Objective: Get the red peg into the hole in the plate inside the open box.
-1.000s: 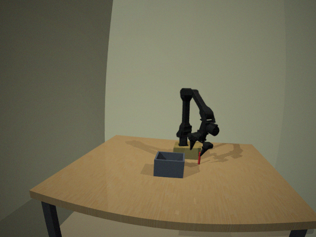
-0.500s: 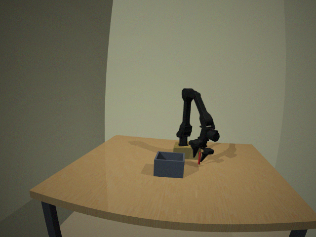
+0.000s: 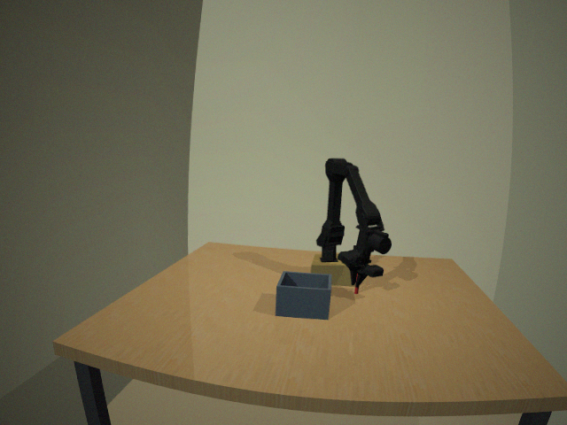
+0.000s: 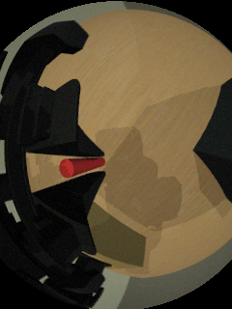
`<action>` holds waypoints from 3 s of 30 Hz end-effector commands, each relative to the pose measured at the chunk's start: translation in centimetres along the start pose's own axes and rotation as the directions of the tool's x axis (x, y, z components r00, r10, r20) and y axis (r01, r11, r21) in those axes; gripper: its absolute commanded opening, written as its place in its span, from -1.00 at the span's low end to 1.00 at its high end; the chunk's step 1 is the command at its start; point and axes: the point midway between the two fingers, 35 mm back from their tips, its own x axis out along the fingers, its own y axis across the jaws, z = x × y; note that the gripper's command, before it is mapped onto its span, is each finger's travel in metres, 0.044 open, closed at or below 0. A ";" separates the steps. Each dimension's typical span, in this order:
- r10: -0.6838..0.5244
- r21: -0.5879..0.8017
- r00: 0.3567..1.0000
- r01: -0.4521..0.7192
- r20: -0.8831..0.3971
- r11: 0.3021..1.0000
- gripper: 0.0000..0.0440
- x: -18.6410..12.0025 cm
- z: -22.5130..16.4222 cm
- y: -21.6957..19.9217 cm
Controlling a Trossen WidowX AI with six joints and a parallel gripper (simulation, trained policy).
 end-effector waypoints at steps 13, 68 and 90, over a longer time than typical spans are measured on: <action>0.059 -0.115 0.989 -0.043 0.139 0.992 -1.00 -4.3 3.2 -0.1; 0.106 0.069 0.969 -0.124 0.222 0.990 -1.00 -9.5 23.8 -0.3; 0.079 0.030 0.985 -0.084 0.154 0.996 -0.21 -4.2 26.7 0.7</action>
